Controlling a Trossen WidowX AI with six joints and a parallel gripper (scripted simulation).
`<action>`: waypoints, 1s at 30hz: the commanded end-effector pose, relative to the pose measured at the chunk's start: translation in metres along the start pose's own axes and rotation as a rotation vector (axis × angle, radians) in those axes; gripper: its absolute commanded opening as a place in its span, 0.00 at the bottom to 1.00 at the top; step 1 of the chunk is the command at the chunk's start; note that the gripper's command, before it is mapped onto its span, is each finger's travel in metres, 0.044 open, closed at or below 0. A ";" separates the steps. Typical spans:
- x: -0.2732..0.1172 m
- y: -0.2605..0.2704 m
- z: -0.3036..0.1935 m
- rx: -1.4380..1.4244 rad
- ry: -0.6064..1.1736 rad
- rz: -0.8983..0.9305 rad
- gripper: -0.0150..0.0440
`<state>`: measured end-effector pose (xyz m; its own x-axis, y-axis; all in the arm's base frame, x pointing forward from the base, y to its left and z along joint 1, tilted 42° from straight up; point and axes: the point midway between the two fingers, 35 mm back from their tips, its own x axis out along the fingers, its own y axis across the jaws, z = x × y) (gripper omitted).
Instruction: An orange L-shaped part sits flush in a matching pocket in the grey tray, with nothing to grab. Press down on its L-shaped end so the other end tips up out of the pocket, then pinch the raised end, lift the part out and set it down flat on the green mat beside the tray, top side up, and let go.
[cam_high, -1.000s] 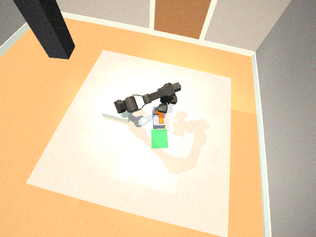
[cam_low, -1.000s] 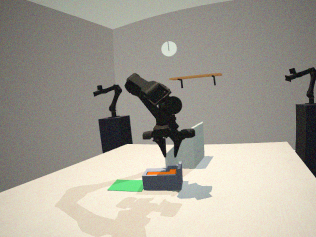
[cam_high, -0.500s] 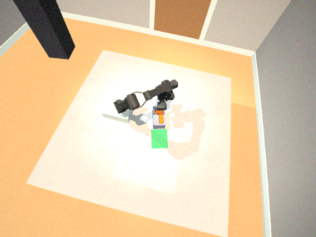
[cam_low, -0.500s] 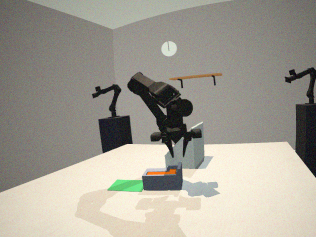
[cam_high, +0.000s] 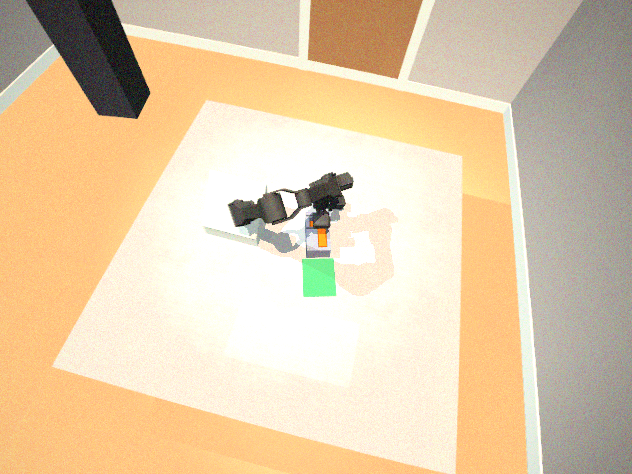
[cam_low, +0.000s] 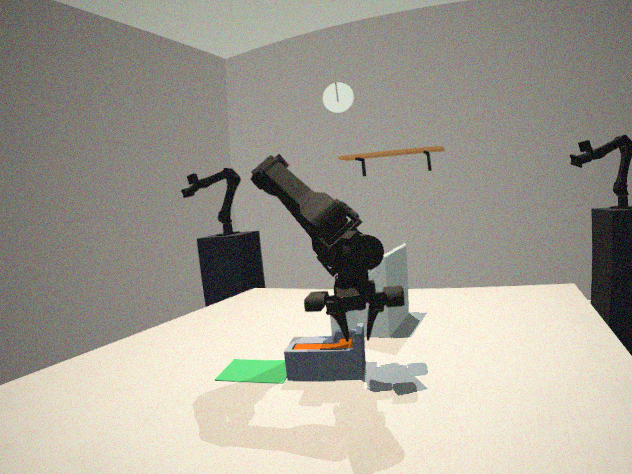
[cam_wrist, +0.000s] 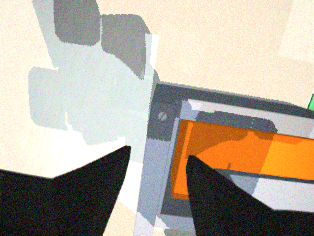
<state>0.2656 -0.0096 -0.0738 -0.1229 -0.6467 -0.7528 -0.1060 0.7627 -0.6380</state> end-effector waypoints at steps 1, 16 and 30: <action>0.008 -0.001 -0.002 -0.007 0.005 -0.005 0.56; 0.033 -0.001 -0.002 -0.007 0.005 -0.007 0.56; 0.033 0.001 -0.002 -0.005 0.003 0.001 0.56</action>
<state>0.2594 -0.0301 -0.0985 -0.1255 -0.6463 -0.7527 -0.1110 0.7631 -0.6367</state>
